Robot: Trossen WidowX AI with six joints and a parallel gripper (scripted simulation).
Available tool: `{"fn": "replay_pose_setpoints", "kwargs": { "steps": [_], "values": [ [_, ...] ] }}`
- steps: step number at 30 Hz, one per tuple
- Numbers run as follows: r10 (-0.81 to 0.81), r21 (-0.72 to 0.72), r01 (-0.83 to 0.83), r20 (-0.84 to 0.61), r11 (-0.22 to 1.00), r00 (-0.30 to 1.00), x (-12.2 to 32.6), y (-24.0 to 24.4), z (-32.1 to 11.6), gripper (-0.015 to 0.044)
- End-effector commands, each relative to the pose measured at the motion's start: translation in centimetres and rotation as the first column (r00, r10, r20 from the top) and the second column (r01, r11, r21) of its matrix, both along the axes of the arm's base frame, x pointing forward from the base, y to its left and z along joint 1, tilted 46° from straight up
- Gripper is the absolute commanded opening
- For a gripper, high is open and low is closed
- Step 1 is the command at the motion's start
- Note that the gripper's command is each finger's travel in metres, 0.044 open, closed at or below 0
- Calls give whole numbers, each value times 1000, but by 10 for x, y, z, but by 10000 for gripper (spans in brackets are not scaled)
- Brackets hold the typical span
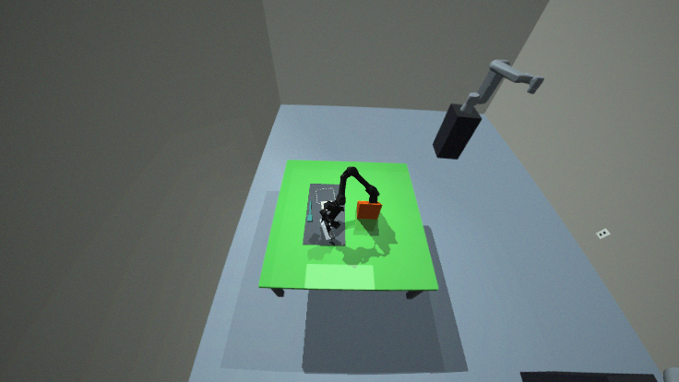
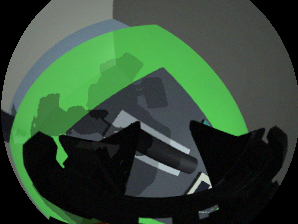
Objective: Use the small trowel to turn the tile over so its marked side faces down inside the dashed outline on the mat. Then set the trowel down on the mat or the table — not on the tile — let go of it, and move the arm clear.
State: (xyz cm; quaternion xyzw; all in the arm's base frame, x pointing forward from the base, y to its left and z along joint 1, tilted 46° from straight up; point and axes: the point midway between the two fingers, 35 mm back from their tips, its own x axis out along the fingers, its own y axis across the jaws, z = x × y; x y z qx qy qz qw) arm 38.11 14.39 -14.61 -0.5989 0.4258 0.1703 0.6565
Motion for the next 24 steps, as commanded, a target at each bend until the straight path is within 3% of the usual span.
{"fn": "replay_pose_setpoints", "kwargs": {
  "steps": [1, 14, 24],
  "values": [
    [123, -61, -123, -9, 991, 992, -3, -1, 3, 300],
    [453, -260, -454, -66, 852, 889, -17, -10, 13, 300],
    [556, -398, -565, -152, 723, 818, -26, -30, 17, 300]
  ]
}}
